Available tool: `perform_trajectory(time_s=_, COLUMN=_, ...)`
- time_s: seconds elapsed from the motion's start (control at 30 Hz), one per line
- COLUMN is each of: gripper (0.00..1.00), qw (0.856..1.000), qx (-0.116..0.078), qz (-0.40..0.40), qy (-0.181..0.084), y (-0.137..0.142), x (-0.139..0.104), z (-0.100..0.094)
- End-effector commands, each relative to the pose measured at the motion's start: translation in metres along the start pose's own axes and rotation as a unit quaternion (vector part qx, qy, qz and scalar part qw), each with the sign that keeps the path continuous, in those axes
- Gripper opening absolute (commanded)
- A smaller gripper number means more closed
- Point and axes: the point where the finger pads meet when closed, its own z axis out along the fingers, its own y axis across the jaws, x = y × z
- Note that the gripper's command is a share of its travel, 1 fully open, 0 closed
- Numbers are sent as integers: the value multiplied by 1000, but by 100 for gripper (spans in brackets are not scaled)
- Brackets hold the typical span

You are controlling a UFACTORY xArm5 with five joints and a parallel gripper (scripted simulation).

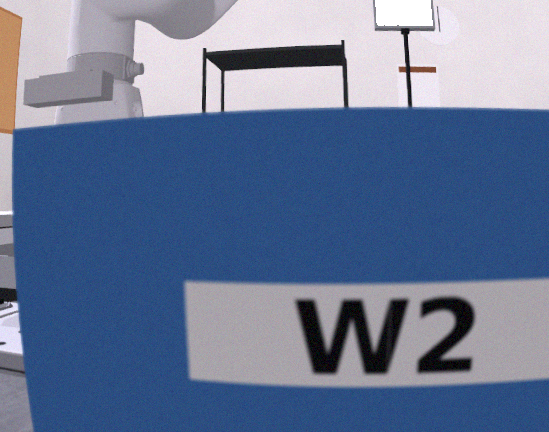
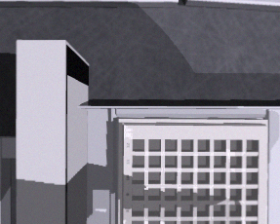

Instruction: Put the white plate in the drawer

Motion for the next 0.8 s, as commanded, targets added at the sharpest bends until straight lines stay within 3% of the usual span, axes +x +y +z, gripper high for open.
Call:
perform_trajectory(time_s=0.0, gripper=100, qw=1000, qx=-3, qz=0, qy=3, y=2, x=0, z=-9)
perform_trajectory(time_s=0.77, gripper=100, qw=1000, qx=-3, qz=0, qy=3, y=2, x=0, z=-44)
